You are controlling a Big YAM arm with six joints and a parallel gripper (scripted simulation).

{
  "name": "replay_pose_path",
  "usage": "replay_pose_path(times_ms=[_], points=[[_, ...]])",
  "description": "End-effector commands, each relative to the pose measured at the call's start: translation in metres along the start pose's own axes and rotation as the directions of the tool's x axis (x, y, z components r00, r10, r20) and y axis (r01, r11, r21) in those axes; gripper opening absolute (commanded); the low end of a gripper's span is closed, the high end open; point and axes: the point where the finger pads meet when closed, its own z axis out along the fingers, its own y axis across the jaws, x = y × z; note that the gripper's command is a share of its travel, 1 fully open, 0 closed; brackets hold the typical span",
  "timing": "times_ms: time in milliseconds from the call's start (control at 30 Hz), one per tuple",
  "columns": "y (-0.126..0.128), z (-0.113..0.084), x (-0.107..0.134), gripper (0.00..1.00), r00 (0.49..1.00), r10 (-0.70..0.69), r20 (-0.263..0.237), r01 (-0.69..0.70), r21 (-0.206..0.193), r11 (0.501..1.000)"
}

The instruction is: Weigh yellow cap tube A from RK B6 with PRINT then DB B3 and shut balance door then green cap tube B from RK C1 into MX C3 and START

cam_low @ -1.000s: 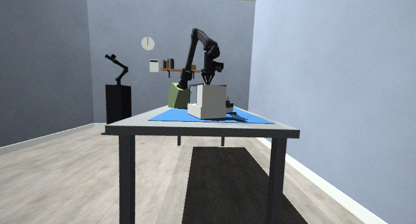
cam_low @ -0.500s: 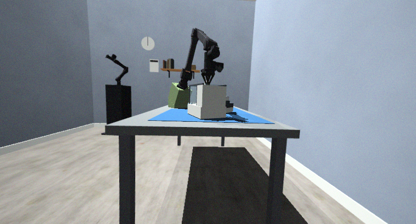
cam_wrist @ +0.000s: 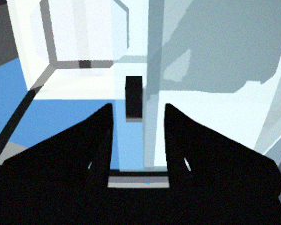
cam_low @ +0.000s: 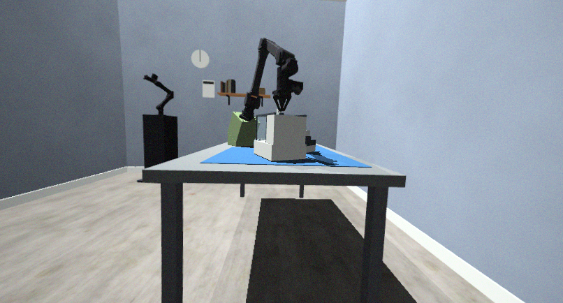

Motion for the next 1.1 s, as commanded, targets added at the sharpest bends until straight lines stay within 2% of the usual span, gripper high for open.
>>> replay_pose_path(times_ms=[0,300,333,433,800,900,967,1067], points=[[-0.021,-0.036,0.004,0.3,1.0,-0.003,-0.007,0.004,0.061,0.998],[-0.021,-0.049,0.003,0.3,1.0,-0.007,-0.008,0.008,0.063,0.998],[-0.019,-0.035,0.006,0.3,1.0,-0.002,-0.006,0.002,0.032,0.999],[-0.02,-0.056,0.003,0.3,1.0,-0.007,-0.008,0.008,0.063,0.998],[-0.02,-0.072,0.003,0.3,1.0,-0.007,-0.008,0.007,0.059,0.998],[-0.019,-0.07,0.004,0.3,1.0,-0.005,-0.008,0.006,0.051,0.999],[-0.018,-0.076,0.003,0.3,1.0,-0.007,-0.009,0.007,0.059,0.998],[-0.014,-0.068,0.004,0.3,1.0,-0.004,-0.008,0.004,0.041,0.999]])
